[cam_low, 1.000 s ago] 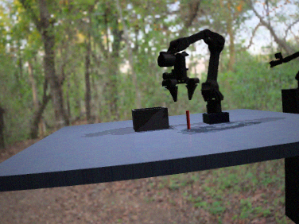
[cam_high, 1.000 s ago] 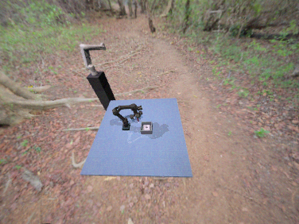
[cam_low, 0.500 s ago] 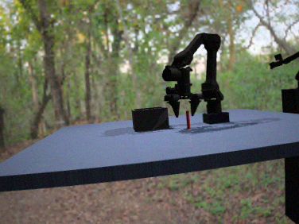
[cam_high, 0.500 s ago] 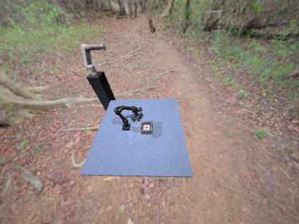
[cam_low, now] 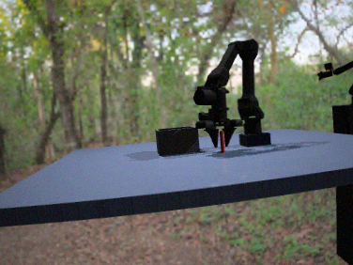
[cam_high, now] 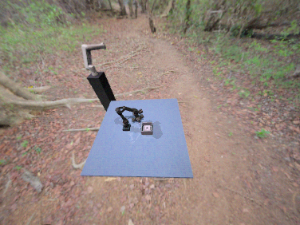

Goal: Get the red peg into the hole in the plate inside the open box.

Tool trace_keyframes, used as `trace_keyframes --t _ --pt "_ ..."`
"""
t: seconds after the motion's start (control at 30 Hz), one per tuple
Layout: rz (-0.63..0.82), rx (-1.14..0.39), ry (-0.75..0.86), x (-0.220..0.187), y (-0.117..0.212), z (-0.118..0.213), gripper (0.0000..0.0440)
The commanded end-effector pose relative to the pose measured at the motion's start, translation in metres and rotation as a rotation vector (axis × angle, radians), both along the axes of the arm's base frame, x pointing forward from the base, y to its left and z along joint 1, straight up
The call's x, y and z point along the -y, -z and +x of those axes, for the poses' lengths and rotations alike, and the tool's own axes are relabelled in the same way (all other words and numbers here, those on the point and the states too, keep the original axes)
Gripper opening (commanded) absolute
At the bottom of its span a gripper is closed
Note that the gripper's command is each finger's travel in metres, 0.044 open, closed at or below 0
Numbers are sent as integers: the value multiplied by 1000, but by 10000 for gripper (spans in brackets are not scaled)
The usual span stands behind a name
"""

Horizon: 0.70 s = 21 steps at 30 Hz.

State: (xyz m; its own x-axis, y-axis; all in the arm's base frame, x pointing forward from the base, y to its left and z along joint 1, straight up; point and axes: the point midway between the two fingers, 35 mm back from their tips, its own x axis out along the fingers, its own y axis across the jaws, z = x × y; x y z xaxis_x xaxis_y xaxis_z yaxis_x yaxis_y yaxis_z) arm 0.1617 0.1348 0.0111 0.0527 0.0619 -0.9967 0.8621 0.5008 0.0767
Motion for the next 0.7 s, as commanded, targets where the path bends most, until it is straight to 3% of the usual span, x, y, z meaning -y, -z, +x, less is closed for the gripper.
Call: trace_keyframes --t 0.0,0.2,0.67 --pt "15 -24 0 -1 1 -1 143" --pt "39 -55 -5 0 -1 0 0" --pt "-31 92 -103 14 -42 25 4"
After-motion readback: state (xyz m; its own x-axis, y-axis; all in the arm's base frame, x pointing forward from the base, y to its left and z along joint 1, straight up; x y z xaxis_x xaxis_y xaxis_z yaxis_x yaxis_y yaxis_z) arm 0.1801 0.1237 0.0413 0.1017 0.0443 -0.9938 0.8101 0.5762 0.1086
